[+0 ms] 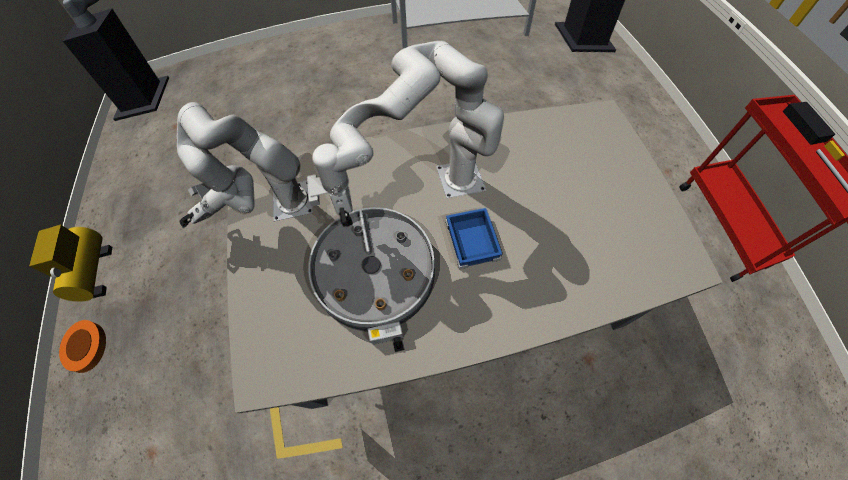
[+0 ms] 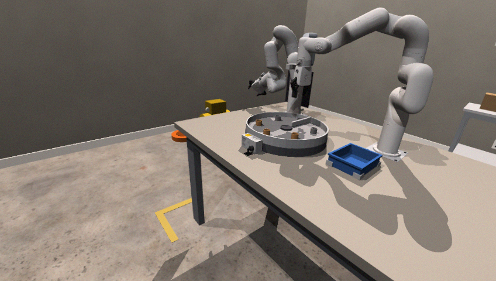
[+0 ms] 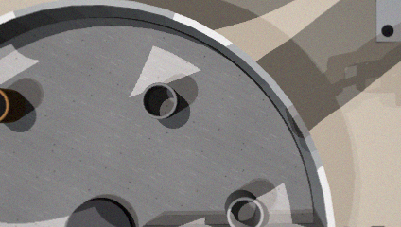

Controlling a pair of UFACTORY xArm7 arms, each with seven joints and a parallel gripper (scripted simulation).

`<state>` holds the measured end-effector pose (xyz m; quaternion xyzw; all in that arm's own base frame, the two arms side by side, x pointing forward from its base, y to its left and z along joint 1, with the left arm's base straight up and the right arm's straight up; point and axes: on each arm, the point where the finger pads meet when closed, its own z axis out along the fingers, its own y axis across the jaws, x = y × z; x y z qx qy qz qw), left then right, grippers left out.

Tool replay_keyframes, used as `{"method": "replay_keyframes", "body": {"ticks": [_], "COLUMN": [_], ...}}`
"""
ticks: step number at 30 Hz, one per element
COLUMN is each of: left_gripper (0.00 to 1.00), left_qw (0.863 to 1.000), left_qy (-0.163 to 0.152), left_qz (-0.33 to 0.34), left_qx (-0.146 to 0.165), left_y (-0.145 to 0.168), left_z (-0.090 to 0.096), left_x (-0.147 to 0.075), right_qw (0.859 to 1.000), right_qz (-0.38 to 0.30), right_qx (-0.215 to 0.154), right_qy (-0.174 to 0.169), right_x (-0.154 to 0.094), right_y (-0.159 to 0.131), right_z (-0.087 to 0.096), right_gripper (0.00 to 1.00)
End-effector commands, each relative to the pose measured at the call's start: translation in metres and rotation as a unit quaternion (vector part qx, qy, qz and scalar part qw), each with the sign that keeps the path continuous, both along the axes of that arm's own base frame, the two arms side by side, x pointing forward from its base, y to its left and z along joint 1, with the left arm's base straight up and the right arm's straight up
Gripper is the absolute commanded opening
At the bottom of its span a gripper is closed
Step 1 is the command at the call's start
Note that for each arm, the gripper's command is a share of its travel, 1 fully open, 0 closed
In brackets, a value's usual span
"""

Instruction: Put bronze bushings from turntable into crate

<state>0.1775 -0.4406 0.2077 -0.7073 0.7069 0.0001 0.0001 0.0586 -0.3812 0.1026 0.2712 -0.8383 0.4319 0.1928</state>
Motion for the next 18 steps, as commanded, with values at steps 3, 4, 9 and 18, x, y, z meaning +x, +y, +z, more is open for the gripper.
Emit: {"method": "replay_keyframes", "body": {"ticks": [3, 4, 9, 18], "left_gripper": [1.00, 1.00, 1.00, 1.00], "left_qw": [1.000, 1.000, 1.000, 1.000], "left_qy": [-0.001, -0.001, -0.001, -0.001], "left_qz": [0.000, 0.000, 0.000, 0.000], "left_qx": [-0.002, -0.002, -0.002, -0.002], "left_y": [-0.001, -0.001, -0.001, -0.001], "left_z": [0.002, 0.002, 0.002, 0.002], "left_x": [0.000, 0.000, 0.000, 0.000], "right_qw": [0.999, 0.999, 0.998, 0.995], "right_qz": [-0.036, -0.042, -0.067, -0.096], "right_qx": [-0.001, -0.001, -0.001, -0.001], "right_qy": [-0.001, -0.001, -0.001, 0.000], "right_x": [-0.028, -0.032, -0.052, -0.074], "right_y": [-0.005, -0.005, -0.006, -0.005], "right_z": [0.001, 0.001, 0.001, 0.001], "right_gripper": [1.00, 1.00, 1.00, 1.00]}}
